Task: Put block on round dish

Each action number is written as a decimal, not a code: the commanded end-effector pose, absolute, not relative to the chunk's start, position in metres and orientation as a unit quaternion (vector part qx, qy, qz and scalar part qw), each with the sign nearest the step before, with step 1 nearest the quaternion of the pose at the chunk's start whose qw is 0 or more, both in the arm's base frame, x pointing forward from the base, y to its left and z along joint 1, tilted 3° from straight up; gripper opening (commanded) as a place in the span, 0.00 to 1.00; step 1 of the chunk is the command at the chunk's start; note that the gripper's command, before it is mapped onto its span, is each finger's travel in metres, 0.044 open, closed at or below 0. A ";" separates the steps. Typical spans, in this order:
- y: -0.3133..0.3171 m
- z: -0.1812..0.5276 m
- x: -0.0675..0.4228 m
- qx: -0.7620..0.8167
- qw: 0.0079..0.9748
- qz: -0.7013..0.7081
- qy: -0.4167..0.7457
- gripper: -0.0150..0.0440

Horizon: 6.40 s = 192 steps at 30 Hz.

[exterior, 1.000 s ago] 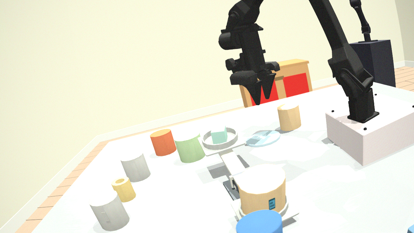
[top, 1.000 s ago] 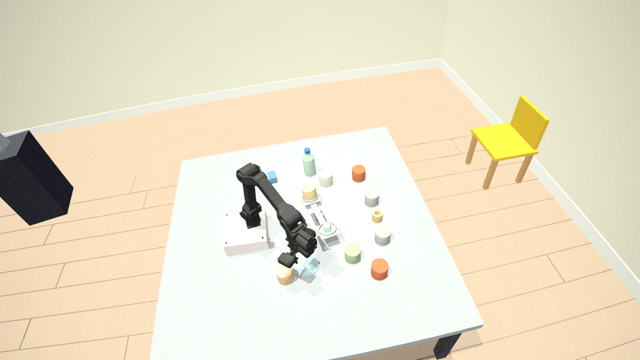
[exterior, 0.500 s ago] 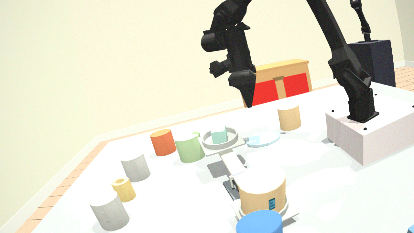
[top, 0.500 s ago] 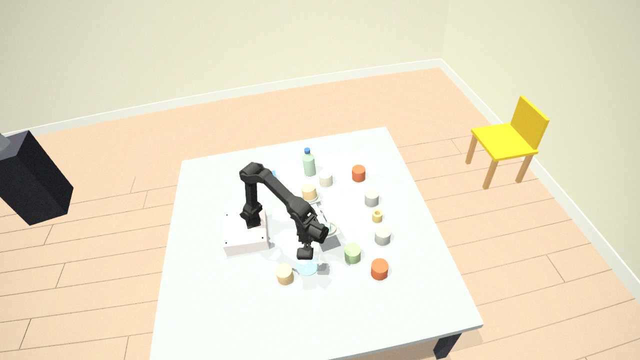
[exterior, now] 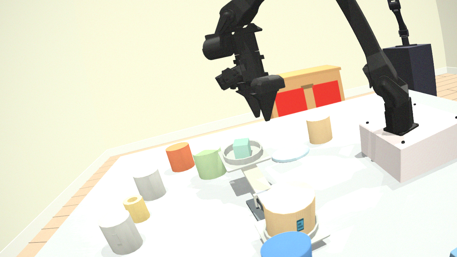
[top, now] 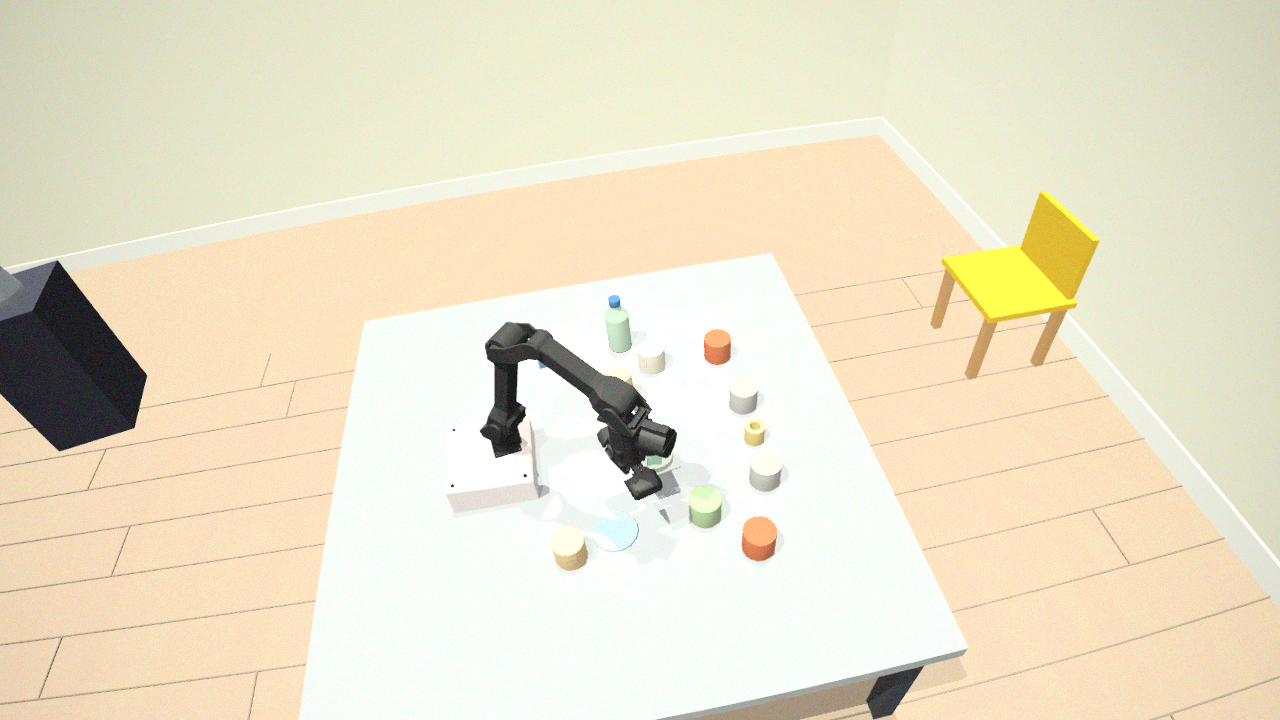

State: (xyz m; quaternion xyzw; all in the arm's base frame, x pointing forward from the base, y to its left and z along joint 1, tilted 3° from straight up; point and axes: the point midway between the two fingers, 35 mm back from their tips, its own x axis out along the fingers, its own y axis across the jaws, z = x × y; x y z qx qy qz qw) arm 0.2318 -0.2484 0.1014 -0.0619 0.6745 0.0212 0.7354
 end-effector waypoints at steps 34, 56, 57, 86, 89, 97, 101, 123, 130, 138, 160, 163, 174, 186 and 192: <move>-0.176 0.122 0.305 -0.417 0.605 0.366 0.570 0.69; -0.178 0.084 0.308 -0.417 0.605 0.366 0.570 0.69; -0.178 0.082 0.309 -0.417 0.605 0.366 0.570 0.69; -0.179 0.106 0.310 -0.417 0.605 0.366 0.570 0.25; -0.178 0.123 0.308 -0.417 0.605 0.366 0.570 0.25; -0.175 0.164 0.302 -0.417 0.605 0.366 0.570 0.25; -0.176 0.164 0.301 -0.417 0.605 0.366 0.570 0.25; -0.263 0.084 0.212 -0.417 0.601 0.366 0.575 0.25; -0.278 0.059 0.176 -0.417 0.600 0.366 0.576 0.25; -0.280 0.041 0.174 -0.417 0.600 0.366 0.576 0.25; -0.281 -0.003 0.176 -0.417 0.600 0.367 0.576 0.25; -0.283 0.001 0.176 -0.418 0.599 0.364 0.578 0.30; -0.283 0.001 0.176 -0.418 0.599 0.364 0.578 0.79; -0.279 0.057 0.172 -0.417 0.600 0.366 0.576 1.00; -0.275 0.100 0.168 -0.417 0.599 0.364 0.579 1.00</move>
